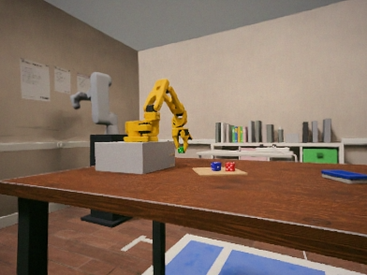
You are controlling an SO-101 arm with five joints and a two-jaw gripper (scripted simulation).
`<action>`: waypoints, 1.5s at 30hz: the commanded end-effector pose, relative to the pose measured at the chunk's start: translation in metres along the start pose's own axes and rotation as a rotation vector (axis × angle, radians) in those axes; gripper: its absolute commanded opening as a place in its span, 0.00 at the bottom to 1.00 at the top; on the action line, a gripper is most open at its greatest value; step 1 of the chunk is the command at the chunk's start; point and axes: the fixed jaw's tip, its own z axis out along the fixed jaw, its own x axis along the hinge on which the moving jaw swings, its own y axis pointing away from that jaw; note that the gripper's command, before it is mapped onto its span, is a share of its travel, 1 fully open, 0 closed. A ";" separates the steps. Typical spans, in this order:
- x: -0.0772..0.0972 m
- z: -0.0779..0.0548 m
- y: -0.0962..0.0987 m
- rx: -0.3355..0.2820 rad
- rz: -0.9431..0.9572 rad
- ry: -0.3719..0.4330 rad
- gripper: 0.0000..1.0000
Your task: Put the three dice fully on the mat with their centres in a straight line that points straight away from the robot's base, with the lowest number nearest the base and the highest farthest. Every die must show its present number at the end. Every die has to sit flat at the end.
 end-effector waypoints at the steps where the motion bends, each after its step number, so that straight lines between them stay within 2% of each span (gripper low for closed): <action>1: 0.002 -0.005 0.002 -0.001 -0.001 0.002 0.00; 13: 0.002 -0.005 -0.005 -0.001 0.032 0.002 0.00; 19: 0.006 -0.004 -0.026 -0.001 0.128 0.002 0.00; 21: 0.006 -0.004 -0.026 -0.001 0.128 0.002 0.00; 25: 0.012 -0.004 -0.048 -0.002 0.231 0.002 0.00; 30: 0.026 -0.003 -0.081 -0.002 0.395 0.002 0.00; 36: 0.053 -0.002 -0.121 -0.002 0.623 0.003 0.00; 38: 0.053 -0.002 -0.121 -0.002 0.623 0.003 0.00; 45: 0.094 0.000 -0.157 -0.003 0.886 0.003 0.00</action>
